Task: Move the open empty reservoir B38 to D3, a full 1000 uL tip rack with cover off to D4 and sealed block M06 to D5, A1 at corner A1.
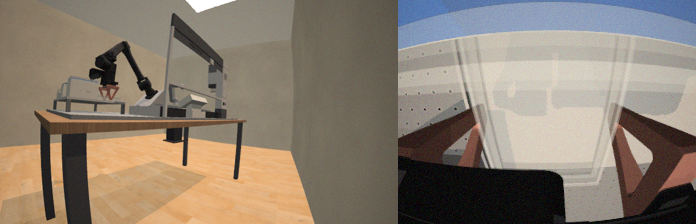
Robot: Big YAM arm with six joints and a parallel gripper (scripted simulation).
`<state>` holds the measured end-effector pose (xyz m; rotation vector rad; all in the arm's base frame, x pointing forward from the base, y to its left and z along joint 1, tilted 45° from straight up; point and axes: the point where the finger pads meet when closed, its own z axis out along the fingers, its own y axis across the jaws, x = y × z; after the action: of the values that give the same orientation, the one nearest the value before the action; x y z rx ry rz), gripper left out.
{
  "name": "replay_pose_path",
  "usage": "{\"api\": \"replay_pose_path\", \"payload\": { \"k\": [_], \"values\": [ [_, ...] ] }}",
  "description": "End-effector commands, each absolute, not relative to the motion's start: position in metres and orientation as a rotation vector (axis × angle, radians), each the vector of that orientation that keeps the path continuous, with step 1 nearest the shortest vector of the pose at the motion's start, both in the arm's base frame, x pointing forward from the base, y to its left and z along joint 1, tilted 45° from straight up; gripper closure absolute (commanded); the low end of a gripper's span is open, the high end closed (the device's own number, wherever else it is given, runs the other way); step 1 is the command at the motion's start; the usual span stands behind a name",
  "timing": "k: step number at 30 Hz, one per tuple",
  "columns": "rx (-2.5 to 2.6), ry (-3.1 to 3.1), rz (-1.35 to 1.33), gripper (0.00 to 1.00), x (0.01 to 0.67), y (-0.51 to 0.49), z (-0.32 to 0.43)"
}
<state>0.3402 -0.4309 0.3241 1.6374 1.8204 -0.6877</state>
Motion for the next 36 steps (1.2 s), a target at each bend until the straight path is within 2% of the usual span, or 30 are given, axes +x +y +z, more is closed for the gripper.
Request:
{"api": "replay_pose_path", "payload": {
  "k": [1,36],
  "values": [
    [1.640,1.829,-0.694,1.00,0.337,-0.438,0.316],
    [1.639,1.809,-0.690,1.00,0.331,-0.432,0.323]
  ]
}}
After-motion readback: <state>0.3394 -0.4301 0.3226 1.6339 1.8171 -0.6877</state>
